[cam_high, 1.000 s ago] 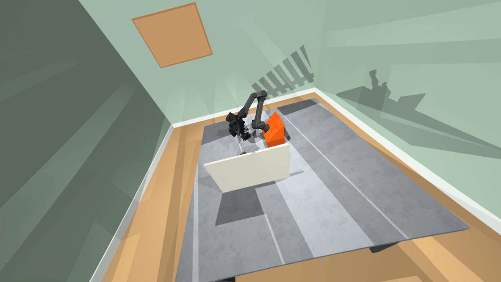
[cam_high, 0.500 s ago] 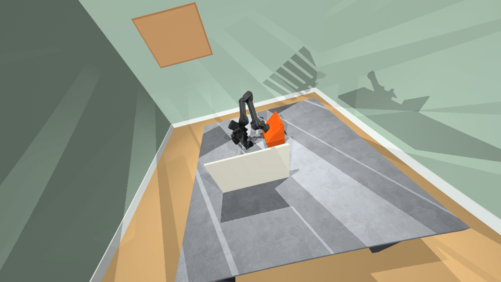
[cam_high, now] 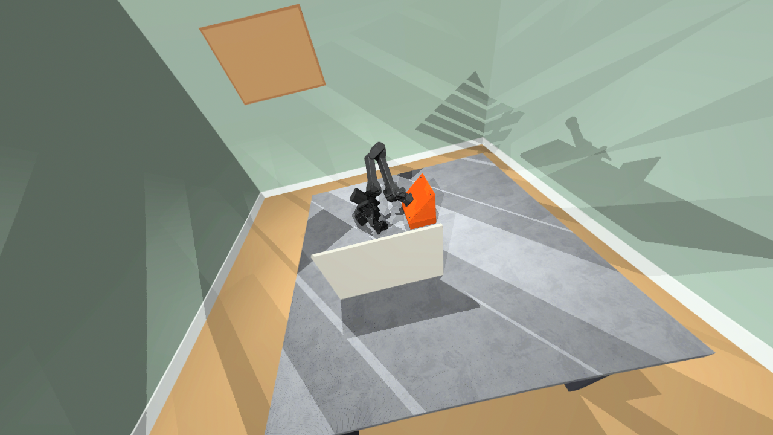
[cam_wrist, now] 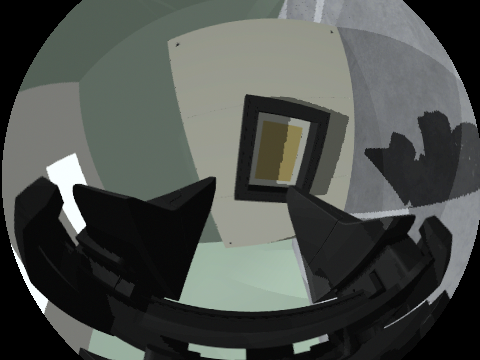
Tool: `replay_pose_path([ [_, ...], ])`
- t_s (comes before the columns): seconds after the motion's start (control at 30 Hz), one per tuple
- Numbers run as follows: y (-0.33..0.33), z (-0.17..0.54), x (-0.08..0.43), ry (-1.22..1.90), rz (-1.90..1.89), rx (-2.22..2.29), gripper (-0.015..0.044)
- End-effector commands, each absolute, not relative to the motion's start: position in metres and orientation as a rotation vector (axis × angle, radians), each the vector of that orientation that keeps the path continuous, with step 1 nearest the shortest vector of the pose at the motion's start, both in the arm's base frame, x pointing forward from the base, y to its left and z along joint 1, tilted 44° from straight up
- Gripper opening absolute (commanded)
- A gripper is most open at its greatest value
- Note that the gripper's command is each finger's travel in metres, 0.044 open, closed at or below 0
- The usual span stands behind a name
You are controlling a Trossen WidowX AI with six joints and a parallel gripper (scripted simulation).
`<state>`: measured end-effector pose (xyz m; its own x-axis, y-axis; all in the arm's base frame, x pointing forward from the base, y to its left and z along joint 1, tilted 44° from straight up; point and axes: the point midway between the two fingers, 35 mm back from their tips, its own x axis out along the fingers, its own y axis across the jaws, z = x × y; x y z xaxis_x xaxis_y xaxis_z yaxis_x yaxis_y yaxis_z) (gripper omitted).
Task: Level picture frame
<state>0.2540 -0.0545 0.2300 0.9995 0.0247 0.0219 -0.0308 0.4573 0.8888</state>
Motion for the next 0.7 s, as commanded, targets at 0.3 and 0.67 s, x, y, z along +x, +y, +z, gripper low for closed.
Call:
replay_pose_path([
  [0.3, -0.056, 0.239, 0.296, -0.01, 0.042, 1.088, 0.026],
  [0.67, -0.052, 0.235, 0.332, -0.012, 0.043, 1.089, 0.026],
])
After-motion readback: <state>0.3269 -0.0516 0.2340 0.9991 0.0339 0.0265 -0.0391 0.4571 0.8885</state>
